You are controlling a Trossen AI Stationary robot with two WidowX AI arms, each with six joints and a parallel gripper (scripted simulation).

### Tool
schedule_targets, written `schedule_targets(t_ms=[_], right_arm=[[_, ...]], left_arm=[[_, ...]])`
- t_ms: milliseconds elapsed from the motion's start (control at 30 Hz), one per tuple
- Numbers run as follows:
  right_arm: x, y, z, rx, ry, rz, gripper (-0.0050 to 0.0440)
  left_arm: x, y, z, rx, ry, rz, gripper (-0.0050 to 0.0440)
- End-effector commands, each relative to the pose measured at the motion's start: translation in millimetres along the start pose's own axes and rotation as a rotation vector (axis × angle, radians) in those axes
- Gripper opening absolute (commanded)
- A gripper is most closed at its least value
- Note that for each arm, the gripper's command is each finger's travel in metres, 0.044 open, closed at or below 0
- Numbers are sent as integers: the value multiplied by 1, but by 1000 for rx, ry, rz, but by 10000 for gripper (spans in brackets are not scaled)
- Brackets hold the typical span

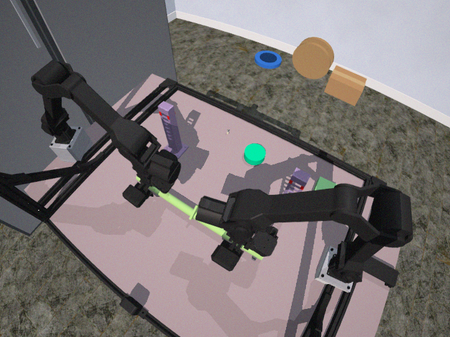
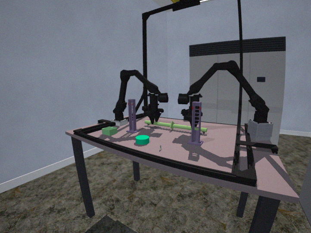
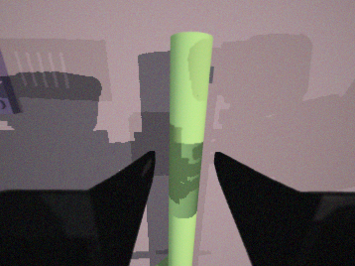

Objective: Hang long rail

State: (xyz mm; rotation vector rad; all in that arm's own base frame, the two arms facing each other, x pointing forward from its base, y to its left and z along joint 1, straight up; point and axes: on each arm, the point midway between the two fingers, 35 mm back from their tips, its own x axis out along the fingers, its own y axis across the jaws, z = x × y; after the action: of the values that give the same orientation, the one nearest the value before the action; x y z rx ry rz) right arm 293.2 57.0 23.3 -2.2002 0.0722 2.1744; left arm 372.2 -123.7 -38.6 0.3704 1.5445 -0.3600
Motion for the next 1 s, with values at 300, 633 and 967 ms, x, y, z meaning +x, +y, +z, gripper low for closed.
schedule_targets(t_ms=[300, 633, 967], right_arm=[[-4, 0, 0, 0, 0, 0, 440], [-33, 1, 2, 0, 0, 0, 440], [-33, 1, 2, 0, 0, 0, 440]], left_arm=[[-4, 0, 0, 0, 0, -1, 440], [-34, -1, -1, 0, 0, -1, 440], [-34, -1, -1, 0, 0, -1, 440]])
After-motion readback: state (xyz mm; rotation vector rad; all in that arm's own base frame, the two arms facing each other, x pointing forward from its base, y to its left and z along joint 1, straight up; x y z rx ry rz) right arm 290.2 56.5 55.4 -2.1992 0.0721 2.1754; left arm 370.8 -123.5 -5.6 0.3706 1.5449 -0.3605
